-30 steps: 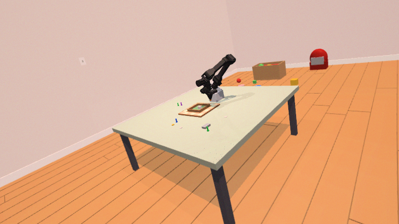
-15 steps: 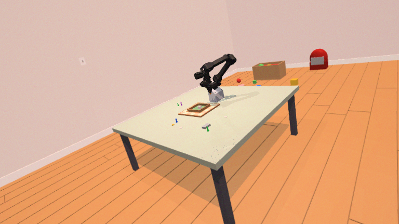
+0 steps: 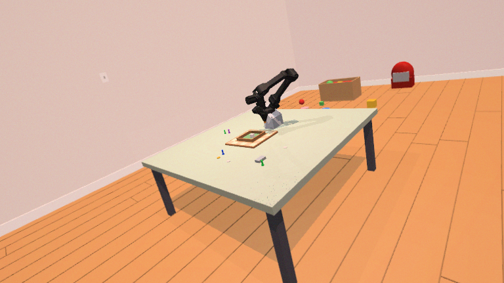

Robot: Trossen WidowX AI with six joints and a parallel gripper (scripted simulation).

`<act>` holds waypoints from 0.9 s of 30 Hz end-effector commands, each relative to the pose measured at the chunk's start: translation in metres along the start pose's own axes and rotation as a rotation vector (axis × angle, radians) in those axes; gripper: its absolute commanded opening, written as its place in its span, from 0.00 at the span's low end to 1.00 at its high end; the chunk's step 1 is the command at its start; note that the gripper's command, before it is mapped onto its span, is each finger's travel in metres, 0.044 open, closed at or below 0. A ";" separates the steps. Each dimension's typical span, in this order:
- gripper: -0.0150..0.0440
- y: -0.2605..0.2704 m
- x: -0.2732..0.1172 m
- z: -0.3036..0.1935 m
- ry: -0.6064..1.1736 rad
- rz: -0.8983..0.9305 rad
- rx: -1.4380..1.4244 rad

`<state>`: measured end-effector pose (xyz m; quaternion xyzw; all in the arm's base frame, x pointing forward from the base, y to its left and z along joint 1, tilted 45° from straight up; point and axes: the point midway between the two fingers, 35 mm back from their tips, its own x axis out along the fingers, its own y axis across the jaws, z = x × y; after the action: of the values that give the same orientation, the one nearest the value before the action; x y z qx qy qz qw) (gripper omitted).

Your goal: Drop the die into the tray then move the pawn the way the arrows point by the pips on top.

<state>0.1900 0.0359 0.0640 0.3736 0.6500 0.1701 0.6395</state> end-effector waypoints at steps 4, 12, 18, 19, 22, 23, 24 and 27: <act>0.25 -0.019 0.026 -0.015 0.008 0.000 0.010; 0.25 -0.027 0.037 -0.023 0.008 0.000 0.010; 0.25 -0.028 0.051 -0.022 0.008 -0.002 0.011; 0.25 -0.028 0.054 -0.022 0.008 -0.002 0.011; 0.25 -0.027 0.064 -0.022 0.008 -0.001 0.010; 0.25 -0.027 0.067 -0.023 0.008 0.000 0.010; 0.25 -0.027 0.070 -0.023 0.008 0.001 0.010; 0.25 -0.027 0.072 -0.023 0.009 0.002 0.010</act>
<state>0.1698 0.0692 0.0018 0.3721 0.6517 0.1688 0.6390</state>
